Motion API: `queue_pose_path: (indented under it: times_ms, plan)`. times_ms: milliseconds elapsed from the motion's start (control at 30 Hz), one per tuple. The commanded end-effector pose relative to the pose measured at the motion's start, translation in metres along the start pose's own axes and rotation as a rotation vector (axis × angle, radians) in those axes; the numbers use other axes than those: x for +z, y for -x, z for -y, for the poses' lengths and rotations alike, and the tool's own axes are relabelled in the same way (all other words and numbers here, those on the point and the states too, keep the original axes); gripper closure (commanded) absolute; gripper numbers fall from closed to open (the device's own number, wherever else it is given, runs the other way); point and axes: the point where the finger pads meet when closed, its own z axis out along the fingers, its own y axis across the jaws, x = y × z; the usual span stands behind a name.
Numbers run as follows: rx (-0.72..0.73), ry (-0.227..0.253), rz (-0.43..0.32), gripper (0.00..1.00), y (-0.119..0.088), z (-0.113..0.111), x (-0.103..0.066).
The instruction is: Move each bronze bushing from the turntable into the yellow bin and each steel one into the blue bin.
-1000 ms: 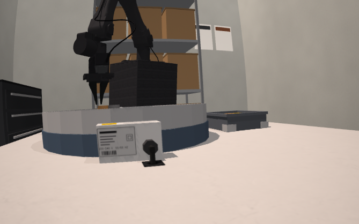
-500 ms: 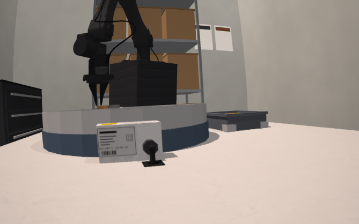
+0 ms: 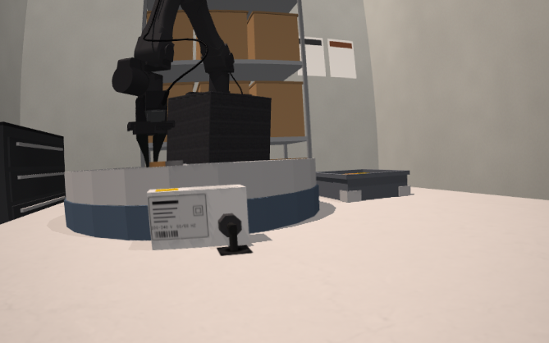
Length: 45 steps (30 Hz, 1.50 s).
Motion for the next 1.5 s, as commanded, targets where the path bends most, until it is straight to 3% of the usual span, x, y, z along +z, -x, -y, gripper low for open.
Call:
queue_pose_path:
  times_ms: [0,1067,1100,1200,1467]
  plan:
    - [0.000,-0.009,0.021,0.86,0.0091,0.0041,-0.0031]
    - [0.000,-0.006,0.019,0.86,0.0085,0.0035,-0.0031]
    - [0.000,-0.006,0.019,1.00,0.0085,0.0035,-0.0031]
    - [0.000,0.017,-0.002,1.00,-0.0002,-0.0056,-0.0005]
    - [0.003,0.017,-0.002,1.00,-0.0008,-0.0049,-0.0006]
